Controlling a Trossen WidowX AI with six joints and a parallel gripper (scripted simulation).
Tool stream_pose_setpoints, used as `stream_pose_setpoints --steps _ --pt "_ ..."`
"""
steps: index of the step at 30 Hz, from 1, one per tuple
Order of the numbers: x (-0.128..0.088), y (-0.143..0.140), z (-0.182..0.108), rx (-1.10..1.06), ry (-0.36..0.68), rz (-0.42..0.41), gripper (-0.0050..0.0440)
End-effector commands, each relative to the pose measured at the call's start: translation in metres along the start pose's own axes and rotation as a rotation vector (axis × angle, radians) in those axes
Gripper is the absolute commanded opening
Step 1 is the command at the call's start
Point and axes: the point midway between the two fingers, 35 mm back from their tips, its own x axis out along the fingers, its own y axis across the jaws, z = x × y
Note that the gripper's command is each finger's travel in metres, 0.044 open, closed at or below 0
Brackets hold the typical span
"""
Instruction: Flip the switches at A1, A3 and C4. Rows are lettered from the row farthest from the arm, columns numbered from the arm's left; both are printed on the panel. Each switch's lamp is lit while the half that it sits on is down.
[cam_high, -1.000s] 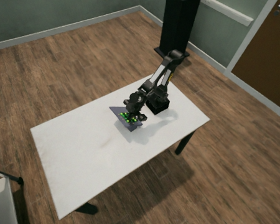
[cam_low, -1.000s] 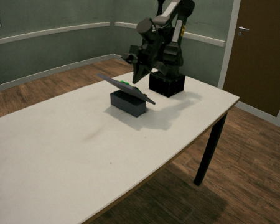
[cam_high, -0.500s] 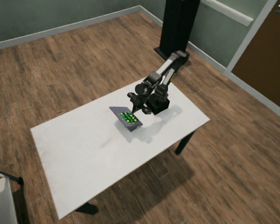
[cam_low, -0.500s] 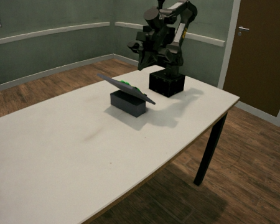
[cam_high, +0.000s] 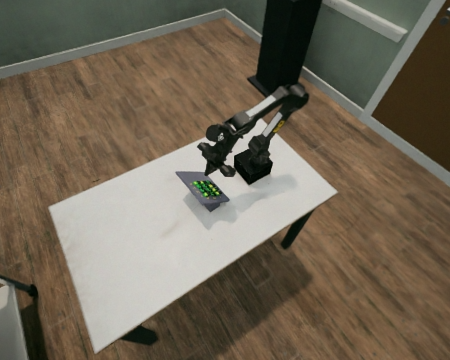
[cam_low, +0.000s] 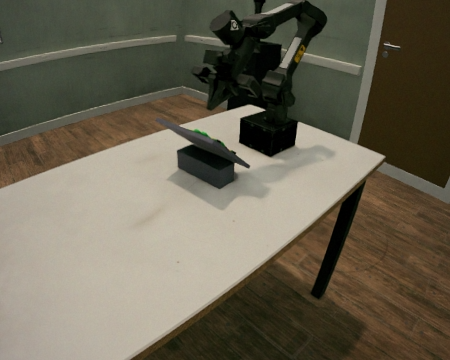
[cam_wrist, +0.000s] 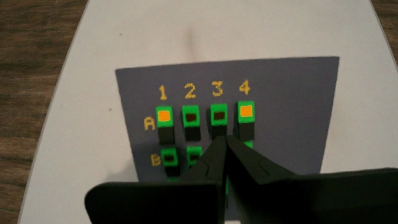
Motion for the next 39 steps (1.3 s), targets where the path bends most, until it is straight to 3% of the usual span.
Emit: stream_pose_setpoints --steps 1,29,39 --pt "0.024 0.000 -0.001 -0.012 0.021 0.009 -0.0050" --pt "0.052 0.000 -0.001 -0.003 0.024 0.005 -0.0050" --pt "0.051 -0.001 0.003 -0.003 0.014 0.004 -0.0050"
